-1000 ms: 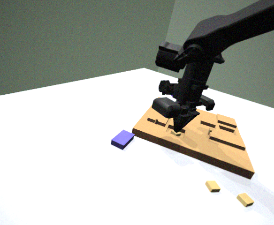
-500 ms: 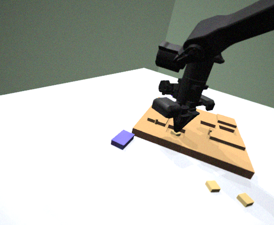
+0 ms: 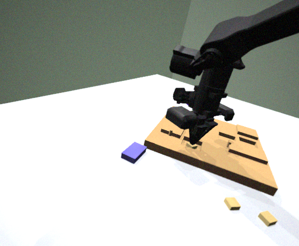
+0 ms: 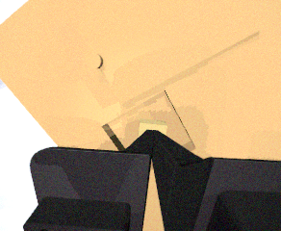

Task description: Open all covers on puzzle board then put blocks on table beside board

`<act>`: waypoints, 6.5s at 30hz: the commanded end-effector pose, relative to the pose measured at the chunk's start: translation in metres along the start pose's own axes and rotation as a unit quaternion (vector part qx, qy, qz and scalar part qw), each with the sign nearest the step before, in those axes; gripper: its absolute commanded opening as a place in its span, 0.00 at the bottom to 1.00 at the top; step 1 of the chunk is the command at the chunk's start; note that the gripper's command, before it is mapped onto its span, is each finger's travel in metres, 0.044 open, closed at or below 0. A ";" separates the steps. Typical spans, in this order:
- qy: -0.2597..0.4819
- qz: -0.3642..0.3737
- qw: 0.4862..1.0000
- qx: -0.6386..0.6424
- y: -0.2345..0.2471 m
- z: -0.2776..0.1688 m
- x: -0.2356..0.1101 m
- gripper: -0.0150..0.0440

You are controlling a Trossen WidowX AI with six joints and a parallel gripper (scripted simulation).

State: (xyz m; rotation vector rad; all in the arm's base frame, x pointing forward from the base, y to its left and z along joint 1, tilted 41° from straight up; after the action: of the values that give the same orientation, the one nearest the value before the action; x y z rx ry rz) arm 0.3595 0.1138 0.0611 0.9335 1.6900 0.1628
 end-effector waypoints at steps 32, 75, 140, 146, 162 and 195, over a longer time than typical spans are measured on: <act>0.000 0.001 1.000 -0.001 -0.001 -0.001 -0.014 0.25; 0.000 0.002 1.000 -0.001 0.003 -0.001 0.001 0.25; 0.000 0.001 1.000 -0.001 -0.001 -0.001 -0.014 0.25; 0.000 0.001 1.000 -0.001 -0.001 -0.001 -0.014 0.25; 0.000 0.001 1.000 0.000 0.000 -0.001 -0.005 0.25; 0.000 0.002 1.000 -0.001 0.003 -0.001 0.001 0.25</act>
State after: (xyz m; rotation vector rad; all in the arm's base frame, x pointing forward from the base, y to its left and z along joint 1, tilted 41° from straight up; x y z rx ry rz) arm 0.3597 0.1153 0.0624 0.9341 1.6899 0.1636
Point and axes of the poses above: the point midway between the two fingers, 35 mm back from their tips, its own x axis out along the fingers, its own y axis across the jaws, z = x × y, the point moved 1 cm from there along -x, back along the fingers, and after that the axes turned 11 degrees about x, right-handed, at the moved point
